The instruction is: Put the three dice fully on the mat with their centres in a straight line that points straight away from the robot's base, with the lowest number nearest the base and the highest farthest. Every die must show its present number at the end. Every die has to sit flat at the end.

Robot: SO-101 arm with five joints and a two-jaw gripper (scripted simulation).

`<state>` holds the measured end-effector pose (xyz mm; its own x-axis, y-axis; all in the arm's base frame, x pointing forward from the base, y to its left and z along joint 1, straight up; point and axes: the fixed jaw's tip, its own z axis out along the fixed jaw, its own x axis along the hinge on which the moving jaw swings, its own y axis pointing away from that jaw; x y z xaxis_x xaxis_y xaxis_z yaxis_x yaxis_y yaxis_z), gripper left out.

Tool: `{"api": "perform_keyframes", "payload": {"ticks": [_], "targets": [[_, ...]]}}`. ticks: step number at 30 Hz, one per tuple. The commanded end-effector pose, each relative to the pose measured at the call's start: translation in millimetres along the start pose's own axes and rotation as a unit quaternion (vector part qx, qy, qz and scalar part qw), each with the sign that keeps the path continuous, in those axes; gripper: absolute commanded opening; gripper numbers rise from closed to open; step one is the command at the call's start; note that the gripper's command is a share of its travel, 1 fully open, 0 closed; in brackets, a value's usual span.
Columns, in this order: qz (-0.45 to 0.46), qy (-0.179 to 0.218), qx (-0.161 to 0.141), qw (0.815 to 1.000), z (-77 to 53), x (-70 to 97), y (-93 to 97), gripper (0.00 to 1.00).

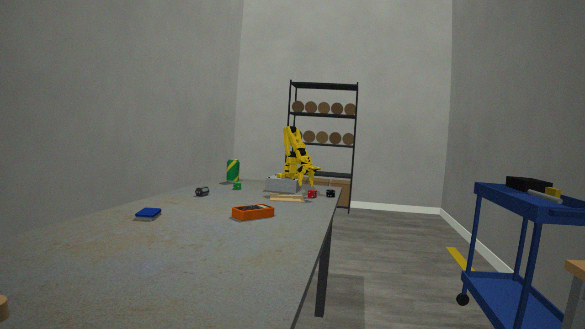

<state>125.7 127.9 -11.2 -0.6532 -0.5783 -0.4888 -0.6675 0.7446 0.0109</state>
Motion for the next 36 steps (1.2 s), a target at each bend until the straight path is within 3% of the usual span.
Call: {"api": "perform_keyframes", "payload": {"ticks": [1, 26, 36], "targets": [[-0.002, -0.001, -0.003, 1.0, -0.8, 2.5, 1.6, 0.35], [-0.001, -0.014, -0.004, 1.0, -2.8, 6.0, 2.1, 0.35], [-0.067, -0.013, -0.043, 0.997, -4.6, 9.7, 28.5, 0.35]]}}
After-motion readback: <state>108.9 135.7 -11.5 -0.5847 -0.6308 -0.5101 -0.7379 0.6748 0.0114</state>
